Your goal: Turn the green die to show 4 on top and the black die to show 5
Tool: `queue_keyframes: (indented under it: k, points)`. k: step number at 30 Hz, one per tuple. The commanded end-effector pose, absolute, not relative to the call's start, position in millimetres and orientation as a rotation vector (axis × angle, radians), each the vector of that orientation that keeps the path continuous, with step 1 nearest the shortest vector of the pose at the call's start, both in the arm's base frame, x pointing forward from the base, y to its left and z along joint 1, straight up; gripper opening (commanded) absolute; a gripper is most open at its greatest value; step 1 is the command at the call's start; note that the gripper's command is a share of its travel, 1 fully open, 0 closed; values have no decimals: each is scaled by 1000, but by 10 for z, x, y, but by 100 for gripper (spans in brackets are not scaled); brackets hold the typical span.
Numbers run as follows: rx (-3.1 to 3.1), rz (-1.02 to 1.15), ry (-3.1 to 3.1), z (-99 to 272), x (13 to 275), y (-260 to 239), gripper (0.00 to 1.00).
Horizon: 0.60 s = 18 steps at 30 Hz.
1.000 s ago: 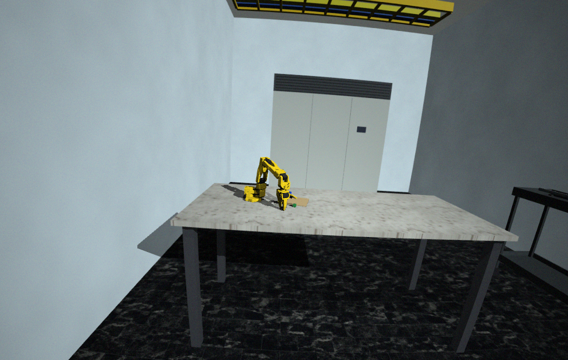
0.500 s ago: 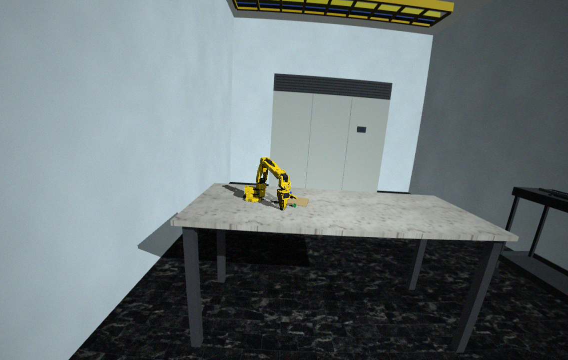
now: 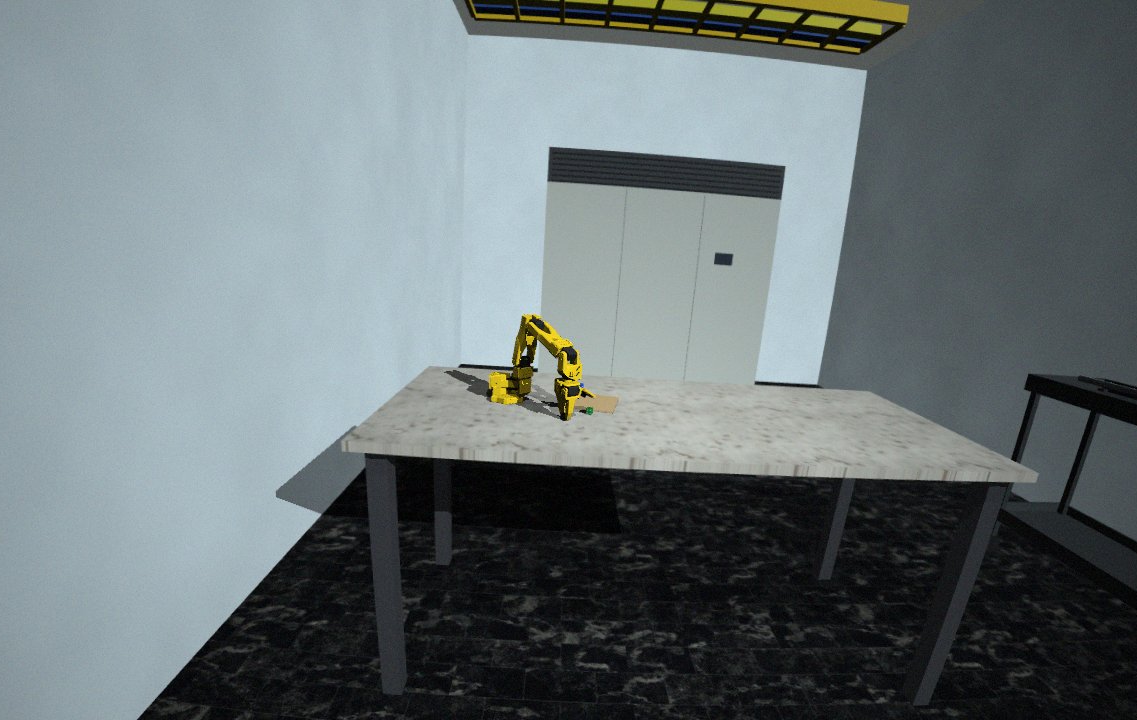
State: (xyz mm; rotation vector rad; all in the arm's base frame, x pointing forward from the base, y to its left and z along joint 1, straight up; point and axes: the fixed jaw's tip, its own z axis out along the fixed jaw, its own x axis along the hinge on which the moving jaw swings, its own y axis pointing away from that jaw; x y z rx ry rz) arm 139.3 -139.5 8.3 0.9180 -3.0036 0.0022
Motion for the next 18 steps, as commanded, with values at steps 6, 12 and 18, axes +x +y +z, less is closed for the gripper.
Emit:
queue_keyframes:
  k: [6, 12, 18]
  points:
    - [927, 47, -3017, 138, 1431, -1449, 0]
    - [927, 47, -3017, 139, 1431, -1449, 0]
    - [927, 47, -3017, 197, 1436, -1454, 0]
